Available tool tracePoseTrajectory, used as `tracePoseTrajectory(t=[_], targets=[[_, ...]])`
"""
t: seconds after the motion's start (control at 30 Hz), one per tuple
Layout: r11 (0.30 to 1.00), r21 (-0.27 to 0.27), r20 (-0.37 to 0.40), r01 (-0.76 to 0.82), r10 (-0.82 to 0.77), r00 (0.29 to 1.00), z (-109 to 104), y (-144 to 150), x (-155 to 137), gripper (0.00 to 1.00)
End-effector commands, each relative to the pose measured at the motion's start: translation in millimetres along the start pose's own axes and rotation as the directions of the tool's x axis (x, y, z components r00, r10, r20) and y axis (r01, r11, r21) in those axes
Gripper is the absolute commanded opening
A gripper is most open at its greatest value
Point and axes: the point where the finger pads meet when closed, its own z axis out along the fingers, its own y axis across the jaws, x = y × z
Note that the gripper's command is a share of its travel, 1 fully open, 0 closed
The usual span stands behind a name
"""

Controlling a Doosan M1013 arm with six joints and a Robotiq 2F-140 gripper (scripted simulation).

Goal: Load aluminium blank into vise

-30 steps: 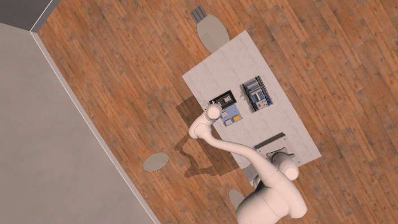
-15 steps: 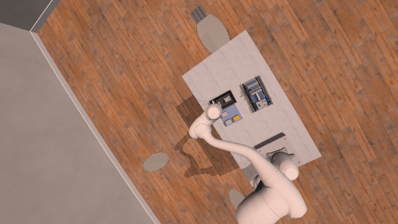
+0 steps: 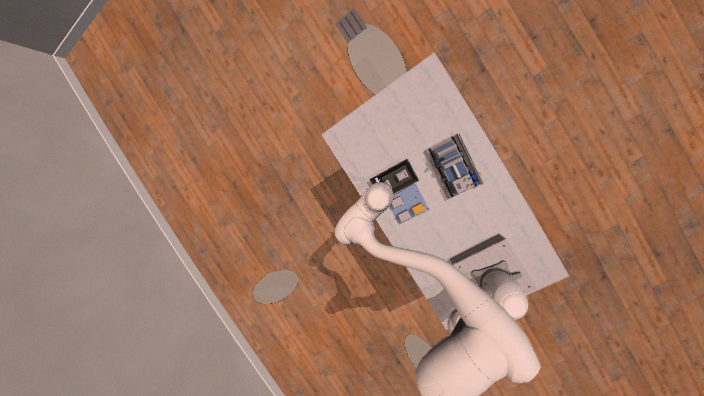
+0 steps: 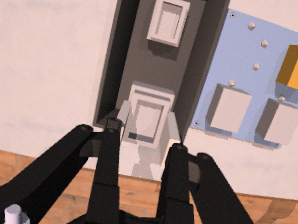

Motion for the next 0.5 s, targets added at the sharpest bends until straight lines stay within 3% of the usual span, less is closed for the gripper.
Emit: tracePoseTrajectory(t=[0.0, 0.47], targets=[[1.0, 0.0, 0.0, 0.0, 0.0, 1.0, 3.6, 0.0, 0.0, 0.0], [1.0, 0.0, 0.0, 0.0, 0.0, 1.0, 25.9, 0.0, 0.0, 0.0]])
